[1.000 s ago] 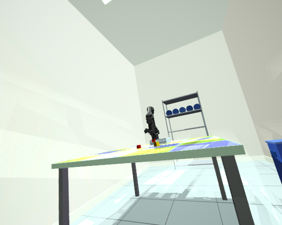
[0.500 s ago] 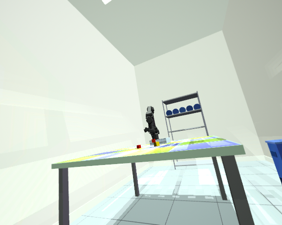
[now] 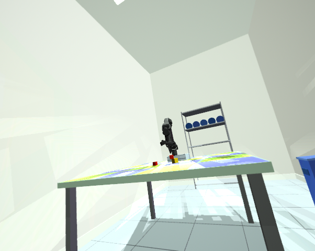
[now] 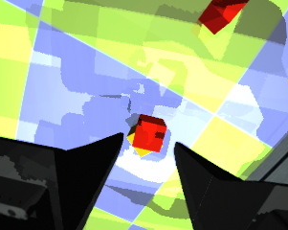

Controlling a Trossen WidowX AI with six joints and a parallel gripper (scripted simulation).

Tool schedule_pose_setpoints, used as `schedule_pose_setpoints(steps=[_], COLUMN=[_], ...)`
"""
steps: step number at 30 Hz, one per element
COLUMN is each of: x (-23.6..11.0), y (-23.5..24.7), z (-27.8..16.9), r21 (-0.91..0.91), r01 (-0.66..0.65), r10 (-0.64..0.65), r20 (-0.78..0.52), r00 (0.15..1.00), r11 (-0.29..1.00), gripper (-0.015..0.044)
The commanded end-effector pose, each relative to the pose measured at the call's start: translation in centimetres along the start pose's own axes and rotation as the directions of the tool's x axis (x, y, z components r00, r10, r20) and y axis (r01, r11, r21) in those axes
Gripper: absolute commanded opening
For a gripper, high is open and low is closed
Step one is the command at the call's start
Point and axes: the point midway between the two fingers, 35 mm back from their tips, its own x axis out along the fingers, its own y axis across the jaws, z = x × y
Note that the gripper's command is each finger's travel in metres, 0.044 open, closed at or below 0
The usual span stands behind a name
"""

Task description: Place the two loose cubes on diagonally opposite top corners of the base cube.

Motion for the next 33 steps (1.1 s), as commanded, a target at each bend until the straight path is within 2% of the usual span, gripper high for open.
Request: schedule_pose_setpoints(steps=[1, 8, 15, 24, 33], x=[-0.2, -0.7, -1.1, -1.7, -2.3], y=[-0.1, -0.5, -1.0, -1.8, -3.0], z=[1.1, 3.2, 5.3, 8.0, 10.5], r21=[-0.131, -0.435, -0.696, -0.924, -1.0], r01=[0.0, 0.001, 0.002, 0.004, 0.005], r10=[0.0, 0.0, -0.001, -0.002, -0.003], r20=[0.0, 0.001, 0.002, 0.004, 0.005], r00=[1.0, 1.0, 1.0, 1.0, 1.0], r11=[0.991, 0.9, 0.718, 0.381, -0.019], gripper=[0.0265, 0.0265, 0.0265, 0.0265, 0.0265])
